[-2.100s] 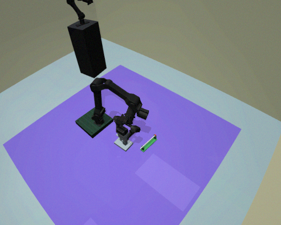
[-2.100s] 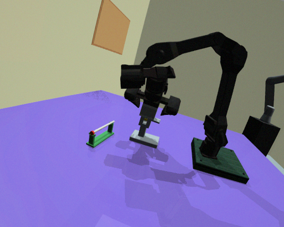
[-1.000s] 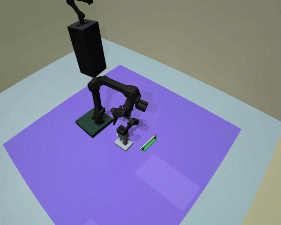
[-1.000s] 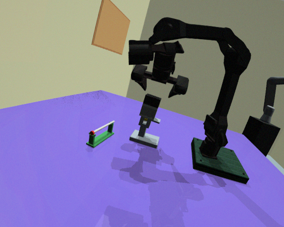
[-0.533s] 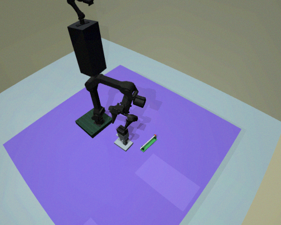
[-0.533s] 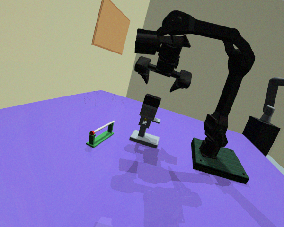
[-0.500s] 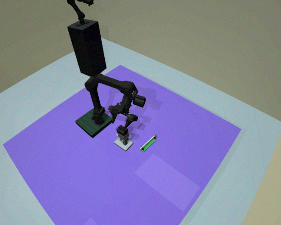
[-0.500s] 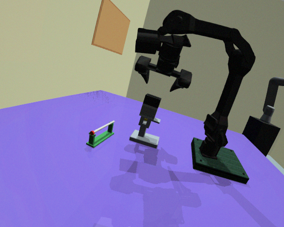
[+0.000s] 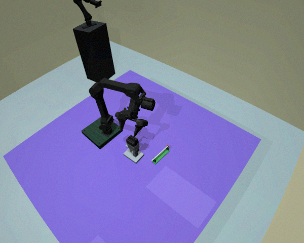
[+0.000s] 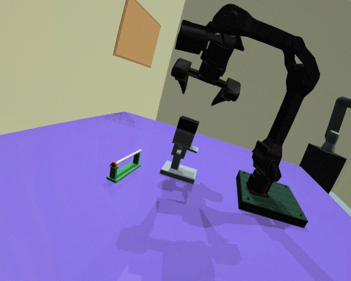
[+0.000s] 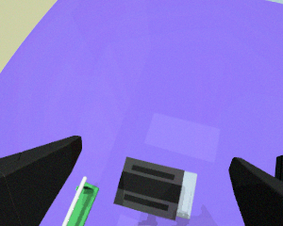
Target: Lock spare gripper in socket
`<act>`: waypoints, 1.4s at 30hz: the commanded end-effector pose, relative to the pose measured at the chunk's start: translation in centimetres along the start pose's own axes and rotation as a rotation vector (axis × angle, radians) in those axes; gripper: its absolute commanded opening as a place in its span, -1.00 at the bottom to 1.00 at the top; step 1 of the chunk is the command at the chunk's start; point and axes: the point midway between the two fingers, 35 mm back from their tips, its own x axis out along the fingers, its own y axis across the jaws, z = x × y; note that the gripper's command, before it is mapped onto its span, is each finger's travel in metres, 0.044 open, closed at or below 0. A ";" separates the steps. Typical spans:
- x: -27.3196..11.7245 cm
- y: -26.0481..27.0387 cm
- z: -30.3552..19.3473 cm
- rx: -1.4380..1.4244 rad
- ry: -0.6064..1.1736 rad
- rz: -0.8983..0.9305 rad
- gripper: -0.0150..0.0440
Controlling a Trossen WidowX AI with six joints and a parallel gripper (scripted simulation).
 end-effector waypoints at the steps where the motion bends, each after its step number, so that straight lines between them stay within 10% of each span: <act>1: 0.0 0.0 -0.3 -0.002 0.001 0.000 0.91; 10: -6.9 -2.4 -6.7 -0.003 0.169 0.265 0.12; 18: -8.7 -3.4 -8.4 -0.064 0.229 0.324 0.12; 42: -3.4 9.7 -12.6 -2.059 0.265 0.388 0.12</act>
